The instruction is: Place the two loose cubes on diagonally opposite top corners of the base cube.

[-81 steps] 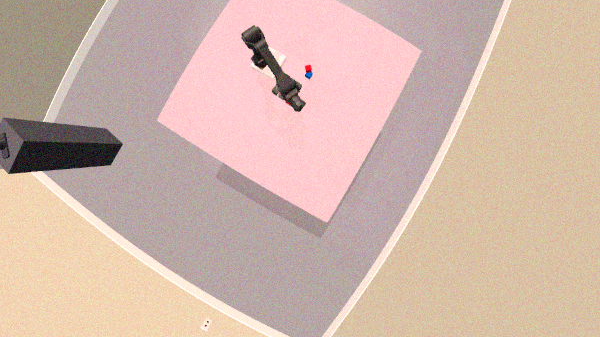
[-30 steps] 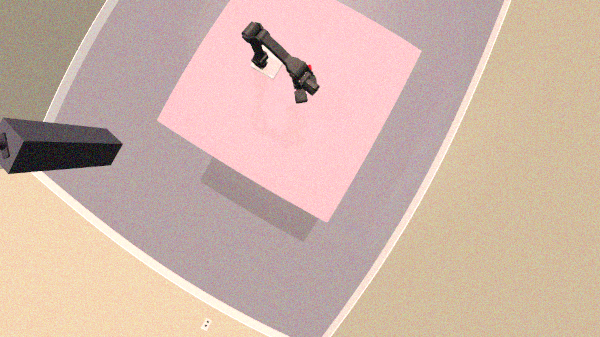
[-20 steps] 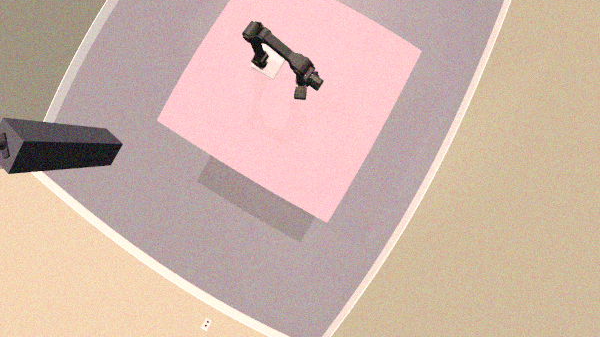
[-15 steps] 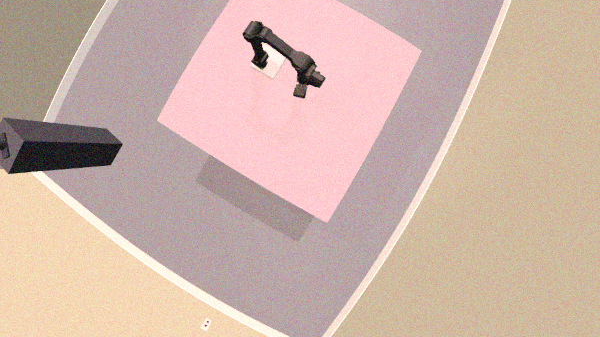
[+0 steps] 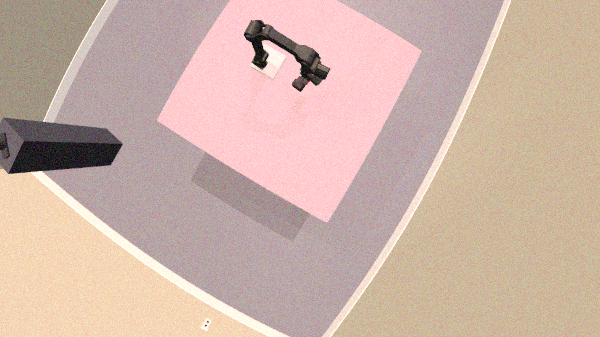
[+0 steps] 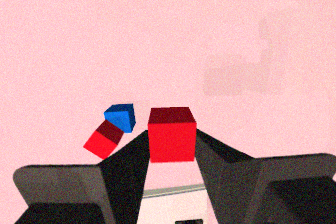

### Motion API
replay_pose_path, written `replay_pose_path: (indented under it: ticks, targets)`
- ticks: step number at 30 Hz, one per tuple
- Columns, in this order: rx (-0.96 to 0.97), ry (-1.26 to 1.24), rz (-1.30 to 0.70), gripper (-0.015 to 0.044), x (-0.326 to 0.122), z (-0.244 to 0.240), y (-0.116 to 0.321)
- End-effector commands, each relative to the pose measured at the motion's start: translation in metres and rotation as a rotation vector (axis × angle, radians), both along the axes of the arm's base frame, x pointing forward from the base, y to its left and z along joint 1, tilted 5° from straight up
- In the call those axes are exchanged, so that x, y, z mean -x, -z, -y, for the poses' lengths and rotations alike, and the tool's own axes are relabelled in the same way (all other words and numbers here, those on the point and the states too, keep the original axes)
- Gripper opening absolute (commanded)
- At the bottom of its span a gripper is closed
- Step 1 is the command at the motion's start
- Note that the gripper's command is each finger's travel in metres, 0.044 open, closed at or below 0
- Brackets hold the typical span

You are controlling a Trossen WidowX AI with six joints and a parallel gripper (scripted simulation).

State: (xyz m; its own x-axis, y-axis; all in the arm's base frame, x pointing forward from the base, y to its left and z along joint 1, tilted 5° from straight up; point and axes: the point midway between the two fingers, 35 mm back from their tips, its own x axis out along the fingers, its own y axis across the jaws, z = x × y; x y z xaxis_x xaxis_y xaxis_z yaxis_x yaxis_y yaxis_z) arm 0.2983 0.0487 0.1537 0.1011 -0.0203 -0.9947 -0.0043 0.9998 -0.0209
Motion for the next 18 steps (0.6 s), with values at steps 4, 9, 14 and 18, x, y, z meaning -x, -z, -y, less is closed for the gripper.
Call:
replay_pose_path:
  ticks: [4, 9, 14, 18]
  targets:
    - [-0.012, 0.163, 0.005, 0.0105, 0.002, -0.014, 0.002]
    - [-0.027, 0.295, 0.008, 0.0105, 0.005, -0.026, 0.003]
    - [-0.041, 0.427, 0.011, 0.0105, 0.008, -0.037, 0.004]
    - [-0.053, 0.532, 0.014, 0.0105, 0.010, -0.047, 0.005]
